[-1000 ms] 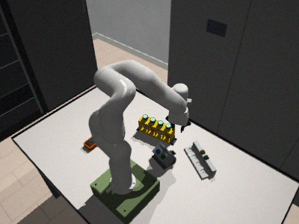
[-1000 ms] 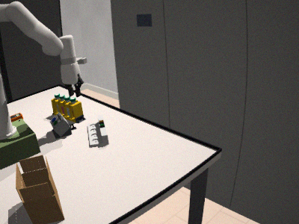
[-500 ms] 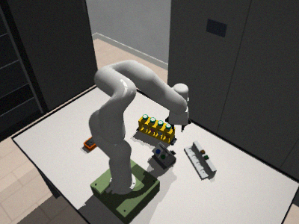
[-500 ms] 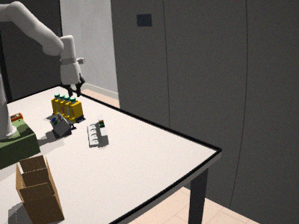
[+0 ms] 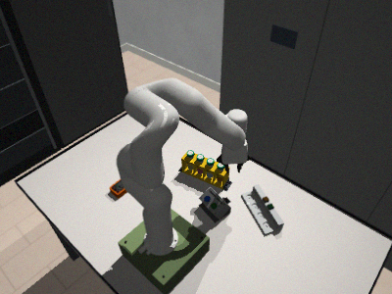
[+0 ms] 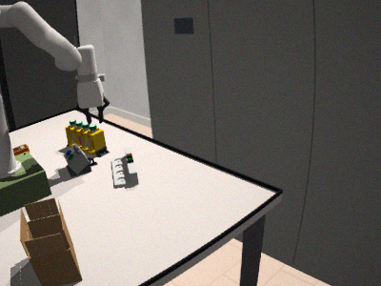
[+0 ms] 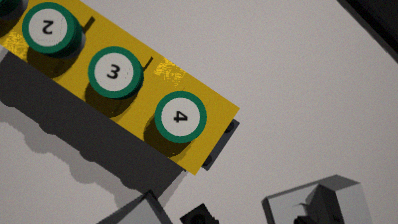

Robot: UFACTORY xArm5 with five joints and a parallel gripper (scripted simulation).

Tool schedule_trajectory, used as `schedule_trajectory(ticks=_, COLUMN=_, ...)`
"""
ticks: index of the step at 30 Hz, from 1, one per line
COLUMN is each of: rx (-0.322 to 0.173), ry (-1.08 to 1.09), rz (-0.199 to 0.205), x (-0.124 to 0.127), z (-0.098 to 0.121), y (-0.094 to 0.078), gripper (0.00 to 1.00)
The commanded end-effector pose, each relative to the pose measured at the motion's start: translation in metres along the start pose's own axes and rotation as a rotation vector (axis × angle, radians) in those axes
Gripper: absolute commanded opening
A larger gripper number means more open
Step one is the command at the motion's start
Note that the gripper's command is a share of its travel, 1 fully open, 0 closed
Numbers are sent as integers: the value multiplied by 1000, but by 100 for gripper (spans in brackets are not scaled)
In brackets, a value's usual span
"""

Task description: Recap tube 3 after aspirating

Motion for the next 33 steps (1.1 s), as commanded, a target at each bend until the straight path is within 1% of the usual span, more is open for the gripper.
schedule_trajectory(ticks=1, rx=14, ry=67, rz=-8, x=2, z=1, y=1, gripper=46)
schedule_trajectory(ticks=33, rx=5, ry=533, rz=-21, x=3, z=-1, y=1, gripper=46)
Point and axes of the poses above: the point where the finger pads meet when closed, its own y axis back along the fingers, its own x axis across the jaws, z = x × y, the point moved 8 cm from there along y, back along the fingers, and after that the axes turned 11 degrees about y, right-handed, at the moved point
